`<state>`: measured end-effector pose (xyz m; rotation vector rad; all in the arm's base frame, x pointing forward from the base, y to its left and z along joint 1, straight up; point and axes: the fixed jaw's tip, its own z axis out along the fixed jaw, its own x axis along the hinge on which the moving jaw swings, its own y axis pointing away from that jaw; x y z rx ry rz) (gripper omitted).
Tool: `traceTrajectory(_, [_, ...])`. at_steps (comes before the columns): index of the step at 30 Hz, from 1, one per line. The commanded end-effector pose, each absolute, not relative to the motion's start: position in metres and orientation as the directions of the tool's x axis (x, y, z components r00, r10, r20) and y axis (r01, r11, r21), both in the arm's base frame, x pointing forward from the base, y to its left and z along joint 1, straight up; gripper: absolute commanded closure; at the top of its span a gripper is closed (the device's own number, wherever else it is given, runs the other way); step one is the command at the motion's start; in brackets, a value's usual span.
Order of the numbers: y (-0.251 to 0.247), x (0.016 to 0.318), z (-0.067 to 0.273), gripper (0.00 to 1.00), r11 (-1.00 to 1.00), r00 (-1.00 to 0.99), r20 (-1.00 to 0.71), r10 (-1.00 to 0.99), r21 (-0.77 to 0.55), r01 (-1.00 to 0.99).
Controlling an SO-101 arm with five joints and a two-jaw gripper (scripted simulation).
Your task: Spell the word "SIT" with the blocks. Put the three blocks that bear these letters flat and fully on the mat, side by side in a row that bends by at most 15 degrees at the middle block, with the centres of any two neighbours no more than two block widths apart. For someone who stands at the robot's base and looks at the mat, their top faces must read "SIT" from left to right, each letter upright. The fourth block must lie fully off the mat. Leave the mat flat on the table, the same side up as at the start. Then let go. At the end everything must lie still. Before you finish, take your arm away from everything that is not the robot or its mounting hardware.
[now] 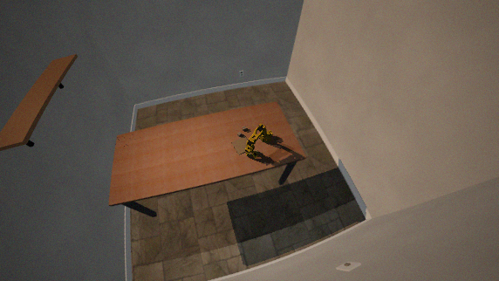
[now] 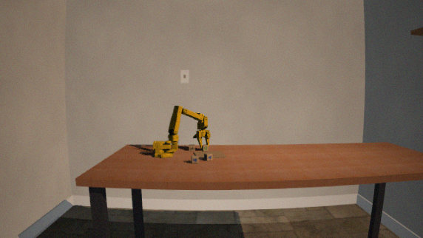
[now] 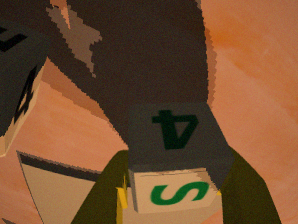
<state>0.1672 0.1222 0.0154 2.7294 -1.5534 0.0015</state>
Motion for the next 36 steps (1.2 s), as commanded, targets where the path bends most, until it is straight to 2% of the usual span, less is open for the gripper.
traceTrajectory(1, [0.127,0.175,0.026,0.85,-0.51,0.511,-0.006,-0.86,-0.063,-0.858])
traceTrajectory(11, [0.127,0.175,0.026,1.0,-0.51,0.511,-0.006,-0.86,-0.063,-0.858])
traceTrajectory(22, [0.127,0.176,0.031,1.0,-0.51,0.511,-0.006,-0.86,-0.063,-0.858])
traceTrajectory(36, [0.127,0.175,0.063,1.0,-0.51,0.511,-0.006,-0.86,-0.063,-0.858])
